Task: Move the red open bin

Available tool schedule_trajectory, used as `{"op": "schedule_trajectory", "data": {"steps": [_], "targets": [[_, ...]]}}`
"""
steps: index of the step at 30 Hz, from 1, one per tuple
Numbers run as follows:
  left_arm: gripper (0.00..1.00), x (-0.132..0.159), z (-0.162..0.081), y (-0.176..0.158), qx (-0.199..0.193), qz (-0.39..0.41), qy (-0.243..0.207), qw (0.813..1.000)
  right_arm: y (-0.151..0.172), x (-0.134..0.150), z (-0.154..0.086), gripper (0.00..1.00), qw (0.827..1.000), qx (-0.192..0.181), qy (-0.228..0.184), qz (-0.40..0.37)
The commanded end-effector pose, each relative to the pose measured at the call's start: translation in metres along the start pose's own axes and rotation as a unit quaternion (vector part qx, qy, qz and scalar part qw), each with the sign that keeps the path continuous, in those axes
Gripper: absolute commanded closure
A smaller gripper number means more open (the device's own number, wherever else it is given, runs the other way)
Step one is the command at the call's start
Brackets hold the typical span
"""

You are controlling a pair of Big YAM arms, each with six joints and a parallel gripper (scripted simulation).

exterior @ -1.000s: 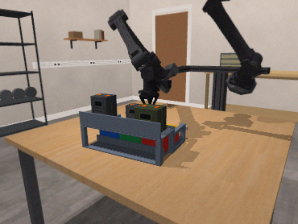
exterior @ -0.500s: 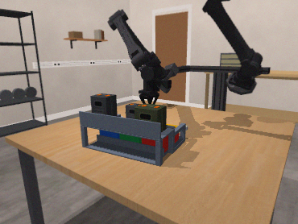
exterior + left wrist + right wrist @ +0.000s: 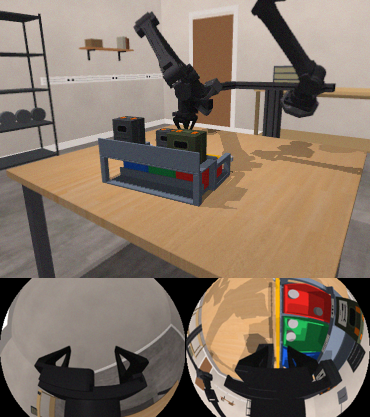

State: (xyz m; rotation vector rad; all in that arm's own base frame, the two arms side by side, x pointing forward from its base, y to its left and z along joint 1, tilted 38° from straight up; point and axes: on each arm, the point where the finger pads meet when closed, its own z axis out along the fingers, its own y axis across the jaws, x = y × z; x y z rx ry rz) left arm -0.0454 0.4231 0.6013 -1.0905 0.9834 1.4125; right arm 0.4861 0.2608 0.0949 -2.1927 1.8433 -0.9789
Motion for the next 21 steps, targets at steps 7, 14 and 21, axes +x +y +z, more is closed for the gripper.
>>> {"op": "schedule_trajectory", "data": {"steps": [7, 14, 21], "targets": [[0.0, -0.04, -0.004, 0.005, -0.004, -0.003, -0.026, 1.0, -0.005, -0.005, 0.0, 0.57, 1.0, 0.004, -0.002, -0.003], [0.0, -0.04, -0.004, 0.005, -0.004, -0.003, -0.026, 1.0, -0.006, 0.002, 0.007, 0.57, 1.0, 0.004, -0.001, 0.003], [0.0, -0.04, -0.004, 0.005, -0.004, -0.003, -0.026, 1.0, -0.001, 0.001, 0.021, 0.57, 1.0, -0.003, 0.002, 0.0]]}}
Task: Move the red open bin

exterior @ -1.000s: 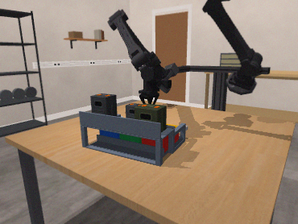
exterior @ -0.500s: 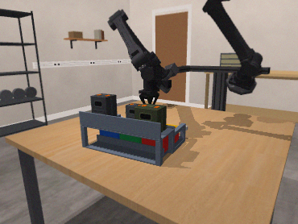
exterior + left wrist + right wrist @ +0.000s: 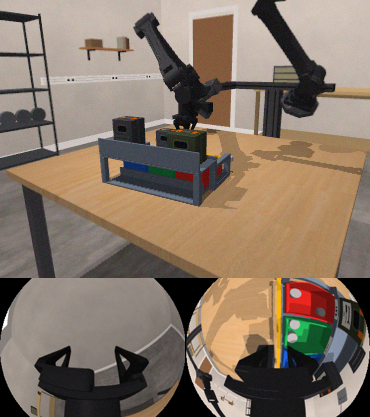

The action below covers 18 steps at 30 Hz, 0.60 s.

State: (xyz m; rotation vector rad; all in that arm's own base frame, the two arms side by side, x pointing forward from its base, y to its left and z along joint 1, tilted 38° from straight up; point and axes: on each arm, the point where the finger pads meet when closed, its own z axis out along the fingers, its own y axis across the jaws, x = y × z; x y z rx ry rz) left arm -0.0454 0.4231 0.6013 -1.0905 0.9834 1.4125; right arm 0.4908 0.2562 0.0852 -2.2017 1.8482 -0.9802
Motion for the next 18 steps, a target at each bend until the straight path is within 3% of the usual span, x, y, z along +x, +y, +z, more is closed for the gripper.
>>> {"op": "schedule_trajectory", "data": {"steps": [1, 4, 7, 10, 11, 15, 18], "targets": [[0.0, -0.04, -0.004, 0.005, -0.004, -0.003, -0.026, 1.0, -0.004, -0.002, 0.009, 0.57, 1.0, 0.003, -0.002, 0.001], [0.0, -0.04, -0.004, 0.005, -0.004, -0.003, -0.026, 1.0, -0.007, -0.003, 0.003, 0.57, 1.0, 0.012, -0.008, 0.001], [0.0, -0.04, -0.004, 0.005, -0.004, -0.003, -0.026, 1.0, -0.006, 0.001, 0.019, 0.57, 1.0, 0.003, -0.001, 0.003], [0.0, -0.04, -0.004, 0.005, -0.004, -0.003, -0.026, 1.0, -0.005, 0.001, 0.021, 0.57, 1.0, 0.002, -0.001, 0.003], [0.0, -0.04, -0.004, 0.005, -0.004, -0.003, -0.026, 1.0, -0.007, -0.012, 0.005, 0.57, 1.0, 0.016, -0.012, -0.006], [0.0, -0.04, -0.004, 0.005, -0.004, -0.003, -0.026, 1.0, -0.006, -0.001, 0.028, 0.57, 1.0, 0.003, -0.002, 0.002], [0.0, -0.04, -0.004, 0.005, -0.004, -0.003, -0.026, 1.0, -0.004, -0.002, 0.032, 0.57, 1.0, 0.003, -0.002, 0.0]]}}
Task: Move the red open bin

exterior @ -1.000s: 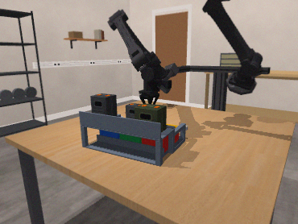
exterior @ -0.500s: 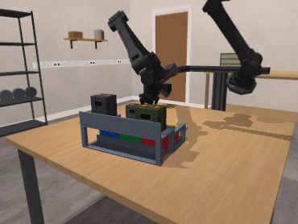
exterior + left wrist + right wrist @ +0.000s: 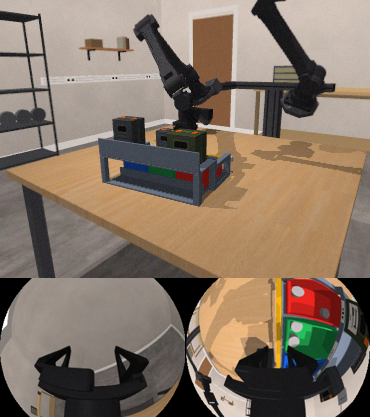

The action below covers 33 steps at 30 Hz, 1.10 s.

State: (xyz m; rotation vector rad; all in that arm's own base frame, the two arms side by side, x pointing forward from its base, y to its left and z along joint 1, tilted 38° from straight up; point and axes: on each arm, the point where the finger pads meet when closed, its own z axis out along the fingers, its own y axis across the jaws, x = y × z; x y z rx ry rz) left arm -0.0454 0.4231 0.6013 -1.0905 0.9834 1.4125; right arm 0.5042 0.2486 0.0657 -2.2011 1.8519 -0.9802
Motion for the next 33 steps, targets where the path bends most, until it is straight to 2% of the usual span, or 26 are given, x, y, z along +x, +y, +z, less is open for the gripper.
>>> {"op": "schedule_trajectory", "data": {"steps": [1, 3, 7, 9, 10, 16, 33], "targets": [[0.0, -0.04, -0.004, 0.005, -0.004, -0.003, -0.026, 1.0, -0.005, -0.004, 0.003, 0.57, 1.0, 0.008, -0.006, -0.002], [0.0, -0.04, -0.004, 0.005, -0.004, -0.003, -0.026, 1.0, -0.008, -0.006, -0.003, 0.57, 1.0, 0.015, -0.01, -0.001], [0.0, -0.04, -0.004, 0.005, -0.004, -0.003, -0.026, 1.0, -0.005, -0.001, 0.014, 0.57, 1.0, 0.005, -0.003, 0.001], [0.0, -0.04, -0.004, 0.005, -0.004, -0.003, -0.026, 1.0, -0.005, -0.001, 0.014, 0.57, 1.0, 0.005, -0.003, 0.001], [0.0, -0.04, -0.004, 0.005, -0.004, -0.003, -0.026, 1.0, -0.01, -0.009, -0.001, 0.57, 1.0, 0.018, -0.012, -0.002], [0.0, -0.04, -0.004, 0.005, -0.004, -0.003, -0.026, 1.0, -0.008, -0.004, 0.012, 0.57, 1.0, 0.01, -0.006, 0.001], [0.0, -0.04, -0.004, 0.005, -0.004, -0.003, -0.026, 1.0, -0.006, -0.004, 0.012, 0.57, 1.0, 0.01, -0.007, 0.001]]}}
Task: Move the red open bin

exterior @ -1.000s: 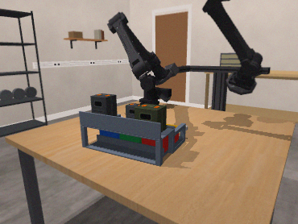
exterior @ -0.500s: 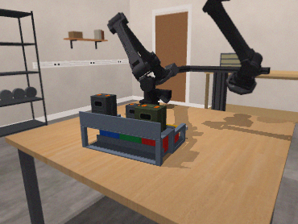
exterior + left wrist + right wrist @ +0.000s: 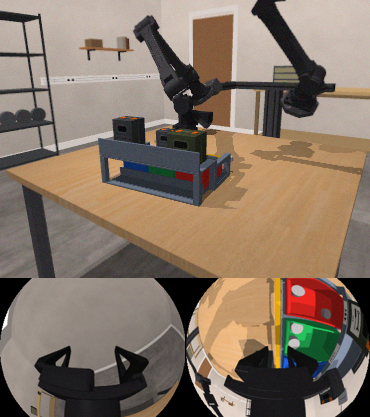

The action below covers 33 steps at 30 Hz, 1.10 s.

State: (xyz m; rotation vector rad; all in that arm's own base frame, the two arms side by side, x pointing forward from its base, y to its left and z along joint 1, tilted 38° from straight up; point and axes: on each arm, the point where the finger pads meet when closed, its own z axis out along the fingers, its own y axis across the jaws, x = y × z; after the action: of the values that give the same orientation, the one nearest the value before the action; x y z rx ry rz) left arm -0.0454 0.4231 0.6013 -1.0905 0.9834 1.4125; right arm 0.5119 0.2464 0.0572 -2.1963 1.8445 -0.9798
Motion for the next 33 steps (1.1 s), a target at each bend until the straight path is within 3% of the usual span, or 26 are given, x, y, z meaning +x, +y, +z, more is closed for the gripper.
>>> {"op": "schedule_trajectory", "data": {"steps": [1, 33], "targets": [[0.0, -0.0397, -0.004, 0.0048, -0.004, -0.003, -0.026, 1.0, -0.0027, -0.0026, 0.0017, 0.57, 1.0, 0.006, -0.005, 0.0], [0.0, -0.0397, -0.004, 0.0048, -0.004, -0.003, -0.026, 1.0, -0.0107, -0.0014, -0.0011, 0.57, 1.0, 0.012, -0.007, 0.007]]}}
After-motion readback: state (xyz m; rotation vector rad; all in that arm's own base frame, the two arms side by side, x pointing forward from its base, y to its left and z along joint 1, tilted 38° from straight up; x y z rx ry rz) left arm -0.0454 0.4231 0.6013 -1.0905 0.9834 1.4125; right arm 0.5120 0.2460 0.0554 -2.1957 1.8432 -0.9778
